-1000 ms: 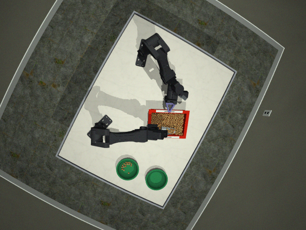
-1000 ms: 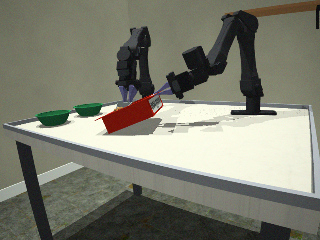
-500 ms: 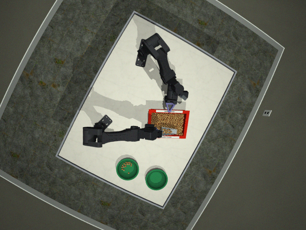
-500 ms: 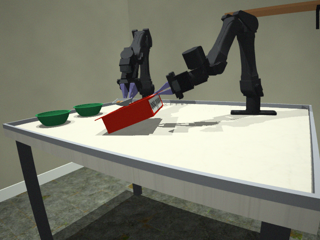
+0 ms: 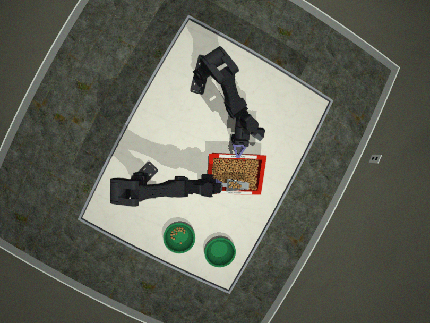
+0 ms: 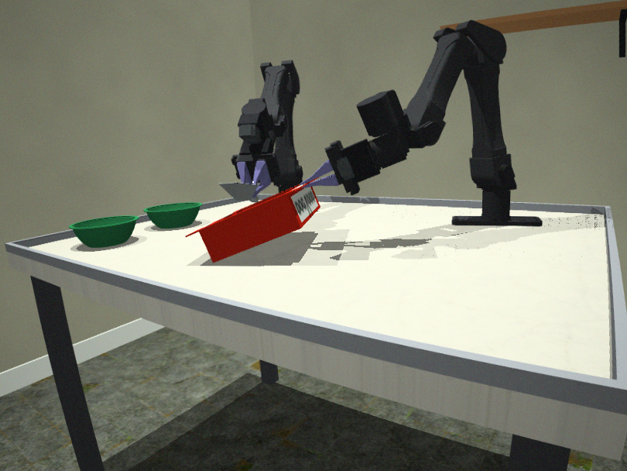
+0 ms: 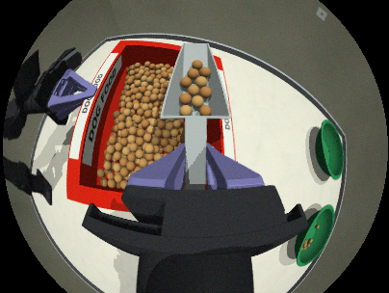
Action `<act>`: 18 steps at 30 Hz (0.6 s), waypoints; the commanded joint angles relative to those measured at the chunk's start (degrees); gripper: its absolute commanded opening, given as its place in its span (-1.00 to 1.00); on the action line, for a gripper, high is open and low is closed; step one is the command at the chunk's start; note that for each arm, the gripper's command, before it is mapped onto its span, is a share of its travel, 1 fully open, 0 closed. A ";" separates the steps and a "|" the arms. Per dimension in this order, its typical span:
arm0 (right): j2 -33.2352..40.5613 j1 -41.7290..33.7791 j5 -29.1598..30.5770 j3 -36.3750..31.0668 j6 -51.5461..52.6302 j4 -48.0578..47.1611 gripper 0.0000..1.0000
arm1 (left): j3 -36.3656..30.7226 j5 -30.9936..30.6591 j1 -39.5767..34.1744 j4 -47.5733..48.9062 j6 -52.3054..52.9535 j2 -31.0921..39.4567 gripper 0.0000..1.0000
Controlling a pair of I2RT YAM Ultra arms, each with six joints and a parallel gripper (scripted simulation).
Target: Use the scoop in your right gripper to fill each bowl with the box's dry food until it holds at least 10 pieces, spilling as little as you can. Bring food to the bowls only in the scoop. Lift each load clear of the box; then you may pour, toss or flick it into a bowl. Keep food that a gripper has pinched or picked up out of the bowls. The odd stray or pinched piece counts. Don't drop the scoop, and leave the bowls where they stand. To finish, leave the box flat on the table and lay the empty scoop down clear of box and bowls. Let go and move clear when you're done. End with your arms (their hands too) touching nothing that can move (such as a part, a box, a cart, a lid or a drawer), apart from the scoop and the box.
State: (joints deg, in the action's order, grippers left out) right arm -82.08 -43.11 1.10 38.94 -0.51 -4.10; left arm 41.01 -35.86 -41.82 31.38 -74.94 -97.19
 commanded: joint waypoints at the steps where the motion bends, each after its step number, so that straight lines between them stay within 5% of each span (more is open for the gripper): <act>1: -0.38 -0.15 -0.87 -1.89 0.13 -0.55 -1.00 | 2.84 0.63 0.32 2.67 1.45 3.33 -1.00; 11: -1.04 -0.72 -0.85 -2.84 0.31 0.70 -1.00 | 2.84 0.62 0.32 2.67 1.45 3.33 -1.00; 15: 2.50 0.01 -0.50 1.69 -0.14 -3.36 -1.00 | 2.84 0.63 0.32 2.67 1.45 3.33 -1.00; 16: 3.95 0.76 -0.44 3.66 0.18 7.84 -1.00 | 2.84 0.62 0.32 2.67 1.45 3.33 -1.00; 18: 4.54 0.76 -0.47 5.84 0.34 12.82 -1.00 | 2.84 0.63 0.32 2.67 1.45 3.33 -1.00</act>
State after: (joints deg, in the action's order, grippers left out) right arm -80.75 -42.98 1.02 39.90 -0.58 0.62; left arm 41.04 -35.86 -41.82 31.38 -74.91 -97.19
